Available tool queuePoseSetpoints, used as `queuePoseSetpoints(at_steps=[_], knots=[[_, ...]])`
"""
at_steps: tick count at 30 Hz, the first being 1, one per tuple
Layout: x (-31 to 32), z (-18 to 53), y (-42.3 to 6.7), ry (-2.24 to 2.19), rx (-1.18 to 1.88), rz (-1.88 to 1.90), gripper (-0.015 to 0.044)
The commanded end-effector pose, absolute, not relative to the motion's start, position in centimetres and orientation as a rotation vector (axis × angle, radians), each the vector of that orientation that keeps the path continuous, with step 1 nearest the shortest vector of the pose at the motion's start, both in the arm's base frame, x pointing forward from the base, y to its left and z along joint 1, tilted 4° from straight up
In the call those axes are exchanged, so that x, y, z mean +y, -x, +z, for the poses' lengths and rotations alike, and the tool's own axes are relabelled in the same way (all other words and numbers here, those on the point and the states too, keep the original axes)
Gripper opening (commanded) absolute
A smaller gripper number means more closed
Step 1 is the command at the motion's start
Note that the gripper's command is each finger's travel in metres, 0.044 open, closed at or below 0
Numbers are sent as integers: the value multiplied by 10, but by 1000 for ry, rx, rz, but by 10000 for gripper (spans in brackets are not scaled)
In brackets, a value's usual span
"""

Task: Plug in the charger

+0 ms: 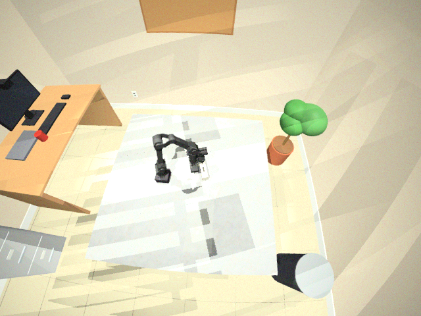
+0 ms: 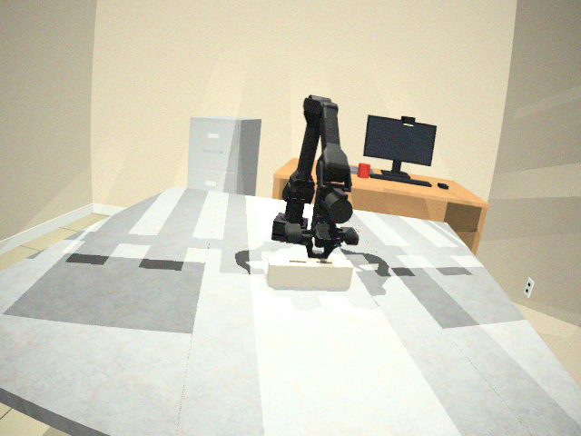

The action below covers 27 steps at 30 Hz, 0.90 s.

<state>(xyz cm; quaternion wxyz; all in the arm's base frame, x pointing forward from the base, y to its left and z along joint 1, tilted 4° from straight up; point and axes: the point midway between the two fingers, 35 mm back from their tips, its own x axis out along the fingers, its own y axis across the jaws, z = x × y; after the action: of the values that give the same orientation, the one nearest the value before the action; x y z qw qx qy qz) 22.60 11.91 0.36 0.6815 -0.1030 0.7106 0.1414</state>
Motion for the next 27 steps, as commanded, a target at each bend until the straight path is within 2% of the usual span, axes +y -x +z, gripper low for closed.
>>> queuePoseSetpoints(at_steps=[1,27], knots=[[120,4,-226,223,1598,317,0],[123,4,-231,223,1597,318,0]])
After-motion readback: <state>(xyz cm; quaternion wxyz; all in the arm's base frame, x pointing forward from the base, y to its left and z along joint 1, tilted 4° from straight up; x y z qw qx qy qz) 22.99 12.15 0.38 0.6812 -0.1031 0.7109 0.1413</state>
